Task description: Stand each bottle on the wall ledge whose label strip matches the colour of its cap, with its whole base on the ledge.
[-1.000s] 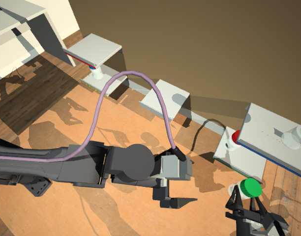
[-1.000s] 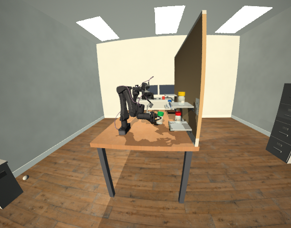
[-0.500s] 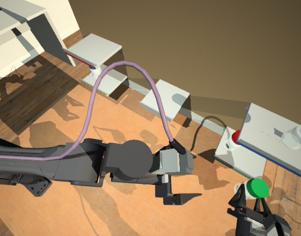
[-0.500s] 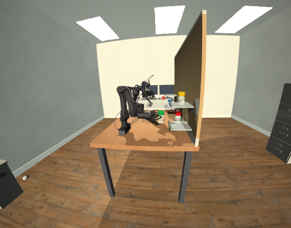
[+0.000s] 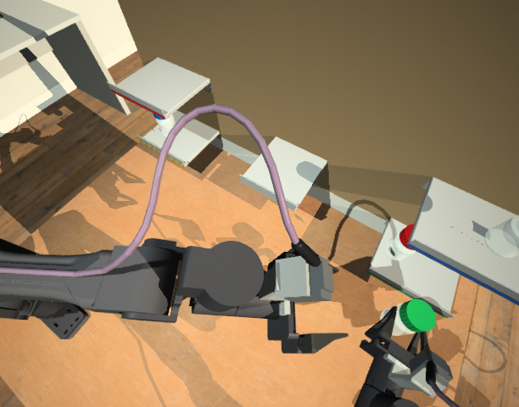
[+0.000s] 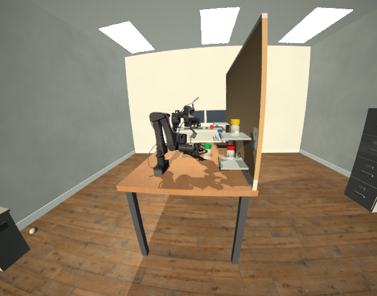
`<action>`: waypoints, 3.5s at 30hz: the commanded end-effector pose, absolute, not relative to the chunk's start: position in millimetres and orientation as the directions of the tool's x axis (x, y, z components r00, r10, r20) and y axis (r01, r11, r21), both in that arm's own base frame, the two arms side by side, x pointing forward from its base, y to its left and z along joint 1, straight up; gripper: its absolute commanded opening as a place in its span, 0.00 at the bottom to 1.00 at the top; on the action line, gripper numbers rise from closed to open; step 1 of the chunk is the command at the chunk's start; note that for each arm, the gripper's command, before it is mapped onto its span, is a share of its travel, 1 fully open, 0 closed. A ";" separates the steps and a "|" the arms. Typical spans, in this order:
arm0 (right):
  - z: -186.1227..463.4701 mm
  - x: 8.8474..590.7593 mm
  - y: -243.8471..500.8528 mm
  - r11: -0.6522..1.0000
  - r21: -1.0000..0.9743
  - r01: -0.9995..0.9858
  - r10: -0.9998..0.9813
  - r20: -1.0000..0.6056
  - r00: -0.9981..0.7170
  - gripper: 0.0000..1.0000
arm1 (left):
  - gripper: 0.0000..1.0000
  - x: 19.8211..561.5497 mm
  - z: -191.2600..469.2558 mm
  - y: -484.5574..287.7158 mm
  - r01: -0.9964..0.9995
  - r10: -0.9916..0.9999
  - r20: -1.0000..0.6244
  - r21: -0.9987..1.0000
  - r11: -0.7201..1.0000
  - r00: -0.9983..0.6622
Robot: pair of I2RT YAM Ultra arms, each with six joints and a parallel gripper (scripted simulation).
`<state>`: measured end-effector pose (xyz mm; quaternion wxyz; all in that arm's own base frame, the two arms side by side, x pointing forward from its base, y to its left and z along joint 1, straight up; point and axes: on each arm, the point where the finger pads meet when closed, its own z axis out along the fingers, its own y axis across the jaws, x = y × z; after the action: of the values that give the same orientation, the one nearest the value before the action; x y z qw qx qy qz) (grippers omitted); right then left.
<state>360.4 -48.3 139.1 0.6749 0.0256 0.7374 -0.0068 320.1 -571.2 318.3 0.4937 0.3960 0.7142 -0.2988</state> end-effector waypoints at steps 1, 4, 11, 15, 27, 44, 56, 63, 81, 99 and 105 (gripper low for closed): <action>165.1 359.2 -50.3 0.996 0.005 0.094 0.004 -1.000 0.009 0.52 | 0.89 325.2 333.3 -566.0 0.849 0.242 -0.950 -0.042 0.526 -0.197; 165.5 359.6 -49.0 0.996 0.005 0.088 0.004 -1.000 0.010 0.52 | 0.89 325.2 333.3 -566.0 0.849 0.242 -0.950 -0.042 0.526 -0.197; 167.4 369.7 -56.2 0.997 -0.004 0.082 -0.005 -1.000 0.014 0.52 | 0.89 325.2 333.3 -566.0 0.849 0.242 -0.950 -0.042 0.526 -0.197; 167.2 372.4 -58.5 0.997 -0.002 0.081 -0.003 -1.000 0.013 0.52 | 0.89 325.2 333.3 -566.0 0.849 0.242 -0.950 -0.042 0.526 -0.197; 163.1 393.9 -78.6 0.997 0.000 0.081 0.001 -1.000 -0.002 0.52 | 0.89 325.2 333.3 -566.0 0.849 0.242 -0.950 -0.042 0.526 -0.197; 163.4 414.7 -100.1 0.996 -0.001 0.092 -0.001 -1.000 -0.002 0.52 | 0.89 325.2 333.3 -566.0 0.849 0.242 -0.950 -0.042 0.526 -0.197; 163.7 415.6 -100.5 0.996 -0.001 0.093 -0.001 -1.000 -0.001 0.52 | 0.89 325.2 333.3 -566.0 0.849 0.242 -0.950 -0.042 0.526 -0.197; 186.2 421.3 -103.8 0.996 -0.003 0.095 -0.003 -1.000 0.005 0.52 | 0.89 325.2 333.3 -566.0 0.849 0.242 -0.950 -0.042 0.526 -0.197; 189.7 461.6 -106.7 0.994 -0.018 0.109 -0.023 -0.999 0.049 0.52 | 0.89 325.2 333.3 -566.0 0.849 0.242 -0.950 -0.042 0.526 -0.197; 191.3 494.7 -108.7 0.995 -0.021 0.101 -0.028 -0.998 0.065 0.52 | 0.89 325.2 333.3 -566.0 0.849 0.242 -0.950 -0.042 0.526 -0.197; 195.2 494.4 -108.5 0.995 -0.024 0.101 -0.033 -0.996 0.085 0.52 | 0.89 325.2 333.3 -566.0 0.849 0.242 -0.950 -0.042 0.526 -0.197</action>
<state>484.8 -107.4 157.2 0.6952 0.0367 0.7172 -0.0319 320.1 -571.1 318.3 0.4938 0.3960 0.7142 -0.2988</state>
